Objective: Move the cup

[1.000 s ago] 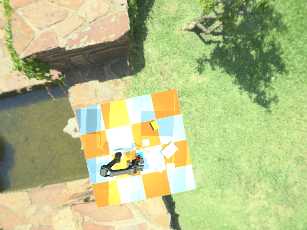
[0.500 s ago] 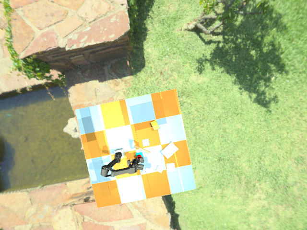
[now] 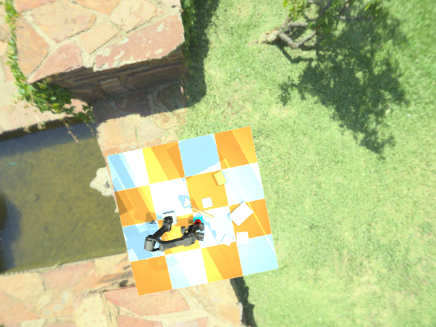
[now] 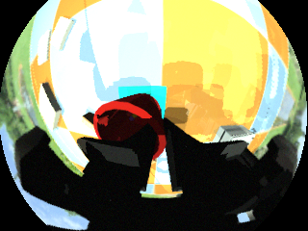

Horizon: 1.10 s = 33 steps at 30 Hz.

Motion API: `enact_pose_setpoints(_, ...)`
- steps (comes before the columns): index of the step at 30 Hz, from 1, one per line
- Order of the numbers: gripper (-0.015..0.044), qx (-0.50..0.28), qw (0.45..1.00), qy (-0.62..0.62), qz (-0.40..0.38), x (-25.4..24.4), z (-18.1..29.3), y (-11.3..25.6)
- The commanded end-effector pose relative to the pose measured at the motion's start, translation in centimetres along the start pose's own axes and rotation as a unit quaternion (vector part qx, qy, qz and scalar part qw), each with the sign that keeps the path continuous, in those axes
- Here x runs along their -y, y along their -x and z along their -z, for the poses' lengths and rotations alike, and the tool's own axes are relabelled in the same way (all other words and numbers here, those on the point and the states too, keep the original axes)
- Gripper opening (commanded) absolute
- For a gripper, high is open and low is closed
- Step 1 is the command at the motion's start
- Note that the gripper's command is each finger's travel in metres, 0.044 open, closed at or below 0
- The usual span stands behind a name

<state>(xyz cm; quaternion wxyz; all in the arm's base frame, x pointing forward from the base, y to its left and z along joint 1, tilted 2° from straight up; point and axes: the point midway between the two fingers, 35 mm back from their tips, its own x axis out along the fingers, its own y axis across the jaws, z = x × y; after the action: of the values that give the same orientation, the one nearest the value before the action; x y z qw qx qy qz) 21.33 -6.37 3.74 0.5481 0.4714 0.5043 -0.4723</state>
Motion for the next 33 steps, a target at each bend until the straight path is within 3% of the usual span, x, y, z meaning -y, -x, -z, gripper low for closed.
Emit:
enact_pose_setpoints(1,0.0,0.0,1.0,0.0,0.0,0.0,0.0,0.0)
enact_pose_setpoints(11,0.0,0.0,1.0,0.0,0.0,0.0,0.0,0.0)
enact_pose_setpoints(16,0.0128,0.0,1.0,0.0,0.0,0.0,0.0,0.0)
enact_pose_setpoints(33,0.0128,-0.001,1.0,0.0,0.0,-0.1,-0.1,1.4)
